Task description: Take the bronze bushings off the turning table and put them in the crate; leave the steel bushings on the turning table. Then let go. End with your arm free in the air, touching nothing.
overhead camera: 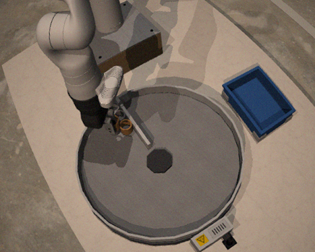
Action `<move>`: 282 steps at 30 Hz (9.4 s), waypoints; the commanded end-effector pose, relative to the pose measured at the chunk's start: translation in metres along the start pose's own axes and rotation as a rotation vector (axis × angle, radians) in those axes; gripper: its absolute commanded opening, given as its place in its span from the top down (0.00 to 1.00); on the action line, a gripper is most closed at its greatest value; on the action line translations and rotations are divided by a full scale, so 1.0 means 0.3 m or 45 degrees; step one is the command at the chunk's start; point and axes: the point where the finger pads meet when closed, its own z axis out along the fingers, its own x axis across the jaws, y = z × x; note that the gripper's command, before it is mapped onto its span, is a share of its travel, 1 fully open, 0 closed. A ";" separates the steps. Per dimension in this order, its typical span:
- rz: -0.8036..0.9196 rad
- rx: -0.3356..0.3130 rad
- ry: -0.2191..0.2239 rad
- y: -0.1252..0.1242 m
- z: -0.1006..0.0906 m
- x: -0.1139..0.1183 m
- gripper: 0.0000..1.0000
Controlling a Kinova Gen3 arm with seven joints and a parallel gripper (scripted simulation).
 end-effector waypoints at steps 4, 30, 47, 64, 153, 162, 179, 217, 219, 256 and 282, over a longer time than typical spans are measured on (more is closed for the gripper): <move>-0.006 0.010 0.017 -0.013 -0.023 0.010 1.00; -0.005 0.010 0.016 -0.211 -0.022 -0.137 1.00; -0.003 0.010 0.016 -0.354 -0.022 -0.242 1.00; -0.002 0.010 0.016 -0.496 -0.021 -0.347 1.00; -0.004 0.012 0.016 -1.016 0.137 -0.726 1.00; -0.004 0.012 0.016 -1.016 0.137 -0.726 1.00; -0.006 0.013 0.016 -1.018 0.216 -0.728 1.00; -0.006 0.014 0.016 -1.019 0.284 -0.728 1.00; -0.006 0.013 0.016 -1.019 0.295 -0.727 1.00; -0.006 0.013 0.016 -1.020 0.358 -0.727 1.00; -0.006 0.013 0.016 -1.020 0.386 -0.726 1.00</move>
